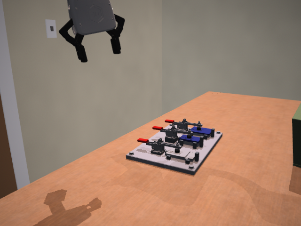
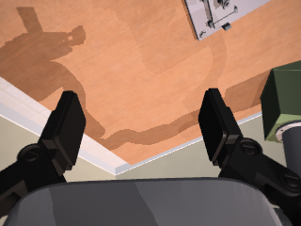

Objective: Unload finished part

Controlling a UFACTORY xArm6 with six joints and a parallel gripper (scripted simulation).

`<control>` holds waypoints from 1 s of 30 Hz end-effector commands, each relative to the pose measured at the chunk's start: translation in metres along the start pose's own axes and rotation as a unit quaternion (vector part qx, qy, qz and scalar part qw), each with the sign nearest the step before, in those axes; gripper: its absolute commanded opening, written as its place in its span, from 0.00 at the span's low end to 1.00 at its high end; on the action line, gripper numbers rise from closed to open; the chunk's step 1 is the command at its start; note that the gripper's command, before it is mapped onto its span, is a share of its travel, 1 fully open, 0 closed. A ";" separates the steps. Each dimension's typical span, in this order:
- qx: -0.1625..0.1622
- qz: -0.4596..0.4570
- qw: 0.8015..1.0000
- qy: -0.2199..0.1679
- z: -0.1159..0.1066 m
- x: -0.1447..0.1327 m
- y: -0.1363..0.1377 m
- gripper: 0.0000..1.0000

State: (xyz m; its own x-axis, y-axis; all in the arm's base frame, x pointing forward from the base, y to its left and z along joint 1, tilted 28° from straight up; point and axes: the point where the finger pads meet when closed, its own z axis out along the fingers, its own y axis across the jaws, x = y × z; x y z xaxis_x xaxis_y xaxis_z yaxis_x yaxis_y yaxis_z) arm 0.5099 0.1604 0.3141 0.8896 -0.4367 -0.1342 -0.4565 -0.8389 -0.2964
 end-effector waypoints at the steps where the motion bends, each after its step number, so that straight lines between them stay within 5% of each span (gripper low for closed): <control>1: 0.003 -0.009 1.000 0.001 -0.002 0.001 -0.001 1.00; 25: 0.014 -0.082 0.997 0.003 -0.006 0.012 -0.002 1.00; 30: 0.023 -0.154 0.988 0.008 -0.010 0.023 -0.002 1.00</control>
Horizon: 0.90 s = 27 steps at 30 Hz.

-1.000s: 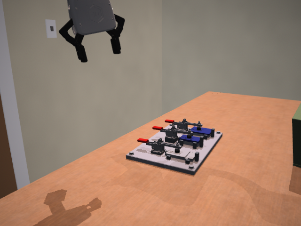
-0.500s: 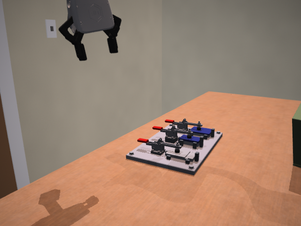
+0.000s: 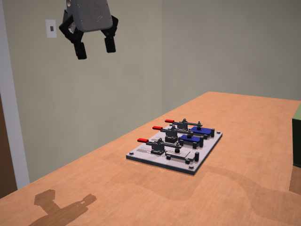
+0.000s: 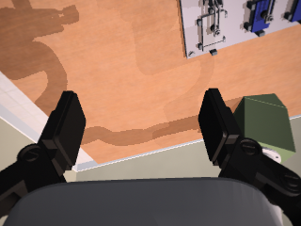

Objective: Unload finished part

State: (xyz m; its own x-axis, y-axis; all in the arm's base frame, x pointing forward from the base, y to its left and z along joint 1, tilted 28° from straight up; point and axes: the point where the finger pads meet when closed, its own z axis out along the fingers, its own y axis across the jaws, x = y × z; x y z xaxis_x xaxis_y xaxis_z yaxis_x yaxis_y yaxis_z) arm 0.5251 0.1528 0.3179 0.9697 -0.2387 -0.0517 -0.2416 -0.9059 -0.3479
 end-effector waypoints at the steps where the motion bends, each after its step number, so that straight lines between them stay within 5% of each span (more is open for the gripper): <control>1: 0.007 -0.040 0.999 0.004 -0.004 0.006 0.001 1.00; 27: 0.016 -0.109 0.994 0.009 -0.008 0.017 0.003 1.00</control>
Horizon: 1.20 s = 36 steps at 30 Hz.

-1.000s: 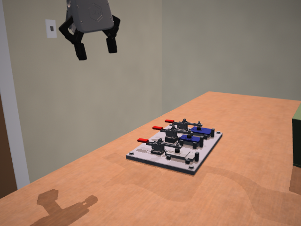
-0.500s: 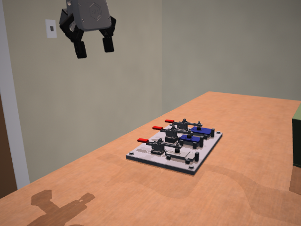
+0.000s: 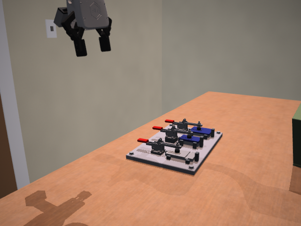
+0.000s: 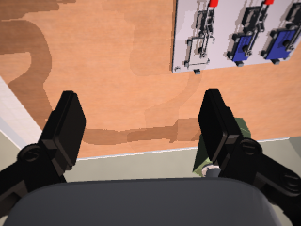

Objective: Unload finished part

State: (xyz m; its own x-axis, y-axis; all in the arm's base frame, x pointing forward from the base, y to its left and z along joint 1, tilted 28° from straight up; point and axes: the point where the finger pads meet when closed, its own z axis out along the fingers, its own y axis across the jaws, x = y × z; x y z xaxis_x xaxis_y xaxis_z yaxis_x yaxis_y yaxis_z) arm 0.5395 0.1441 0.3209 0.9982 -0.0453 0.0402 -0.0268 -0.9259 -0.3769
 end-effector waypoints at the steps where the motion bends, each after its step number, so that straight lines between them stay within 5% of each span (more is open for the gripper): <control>1: 0.001 -0.001 1.000 0.002 -0.002 0.001 0.000 1.00; 7: 0.010 -0.098 0.995 0.013 -0.007 0.014 0.006 1.00; 20: 0.010 -0.098 0.995 0.013 -0.007 0.014 0.006 1.00; 23: 0.017 -0.181 0.983 0.023 -0.012 0.025 0.012 1.00; 36: 0.017 -0.183 0.983 0.024 -0.012 0.026 0.012 1.00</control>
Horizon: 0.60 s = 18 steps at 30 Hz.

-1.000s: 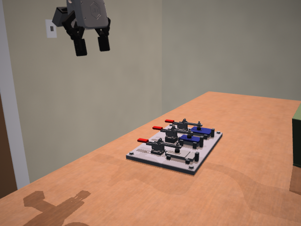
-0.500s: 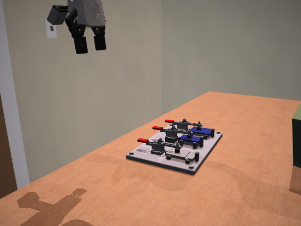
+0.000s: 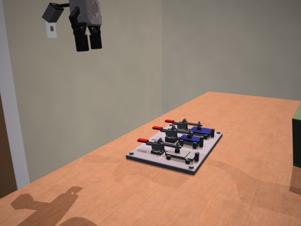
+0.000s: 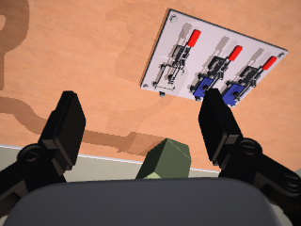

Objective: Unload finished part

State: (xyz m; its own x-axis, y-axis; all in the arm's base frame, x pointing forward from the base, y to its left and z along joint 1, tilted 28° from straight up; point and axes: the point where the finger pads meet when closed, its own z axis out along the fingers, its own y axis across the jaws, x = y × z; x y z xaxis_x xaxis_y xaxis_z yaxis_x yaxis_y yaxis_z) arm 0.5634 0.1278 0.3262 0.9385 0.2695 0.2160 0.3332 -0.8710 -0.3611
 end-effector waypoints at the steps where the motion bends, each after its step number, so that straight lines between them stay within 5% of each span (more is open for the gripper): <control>1: 0.000 -0.001 1.000 0.002 -0.002 0.001 0.000 1.00; 5: 0.004 -0.091 0.996 0.015 -0.007 0.010 0.011 1.00; 18: 0.004 -0.093 0.996 0.015 -0.007 0.010 0.011 1.00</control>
State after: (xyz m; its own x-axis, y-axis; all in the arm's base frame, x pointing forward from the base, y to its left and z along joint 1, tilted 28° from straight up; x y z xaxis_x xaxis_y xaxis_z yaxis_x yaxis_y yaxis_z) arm 0.5752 0.1188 0.3288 0.8588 0.4134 0.3027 0.5003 -0.8039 -0.3216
